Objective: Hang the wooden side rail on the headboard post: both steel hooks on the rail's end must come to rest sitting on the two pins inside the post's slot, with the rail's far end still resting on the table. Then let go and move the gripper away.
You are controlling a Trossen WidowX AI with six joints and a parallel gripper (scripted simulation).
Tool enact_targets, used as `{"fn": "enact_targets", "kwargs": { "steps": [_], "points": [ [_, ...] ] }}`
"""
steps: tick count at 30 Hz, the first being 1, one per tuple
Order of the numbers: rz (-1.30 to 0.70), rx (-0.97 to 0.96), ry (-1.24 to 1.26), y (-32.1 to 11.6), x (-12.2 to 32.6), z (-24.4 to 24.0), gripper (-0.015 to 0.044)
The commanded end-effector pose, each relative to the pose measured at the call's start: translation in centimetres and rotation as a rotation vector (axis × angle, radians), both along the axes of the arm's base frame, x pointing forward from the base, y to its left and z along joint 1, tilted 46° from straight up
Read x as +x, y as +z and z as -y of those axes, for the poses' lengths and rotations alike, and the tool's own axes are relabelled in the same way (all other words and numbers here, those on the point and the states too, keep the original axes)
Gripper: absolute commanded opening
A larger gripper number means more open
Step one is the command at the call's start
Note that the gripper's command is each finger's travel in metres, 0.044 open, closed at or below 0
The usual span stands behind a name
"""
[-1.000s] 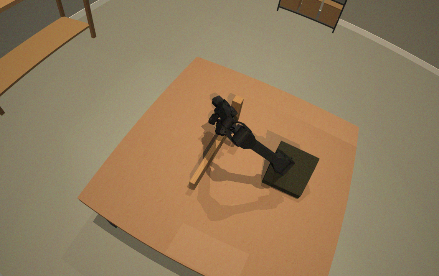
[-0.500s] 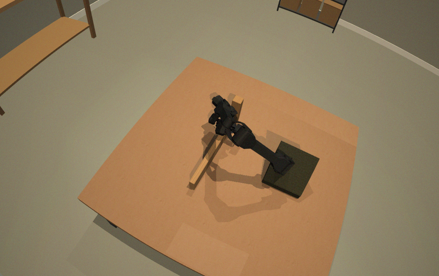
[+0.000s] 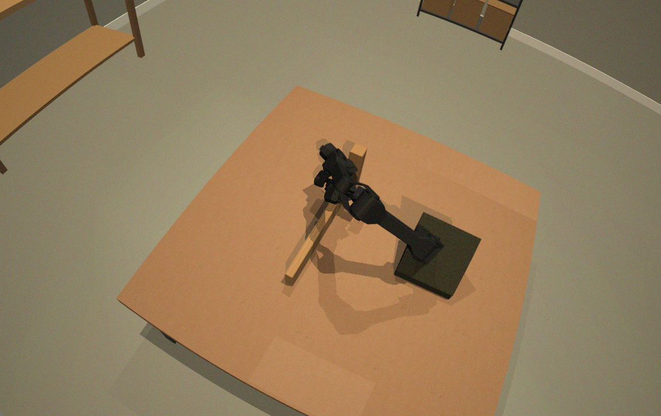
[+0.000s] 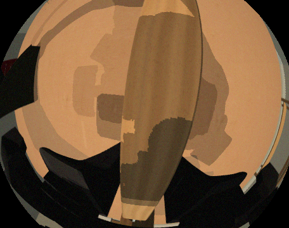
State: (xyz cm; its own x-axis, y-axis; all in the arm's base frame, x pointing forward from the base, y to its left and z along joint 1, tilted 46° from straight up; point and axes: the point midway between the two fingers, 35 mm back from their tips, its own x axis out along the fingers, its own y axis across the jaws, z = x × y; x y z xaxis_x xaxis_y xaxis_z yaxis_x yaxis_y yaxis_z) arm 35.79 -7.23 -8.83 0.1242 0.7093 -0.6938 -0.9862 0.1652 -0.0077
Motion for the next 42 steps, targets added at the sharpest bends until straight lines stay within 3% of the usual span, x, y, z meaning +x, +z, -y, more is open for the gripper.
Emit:
{"fn": "enact_targets", "kwargs": {
  "steps": [1,42],
  "points": [
    [0.014,-0.006,-0.011,0.37,0.13,0.75,0.0000],
    [0.014,-0.006,-0.011,0.75,0.09,1.20,0.0000]
  ]
}}
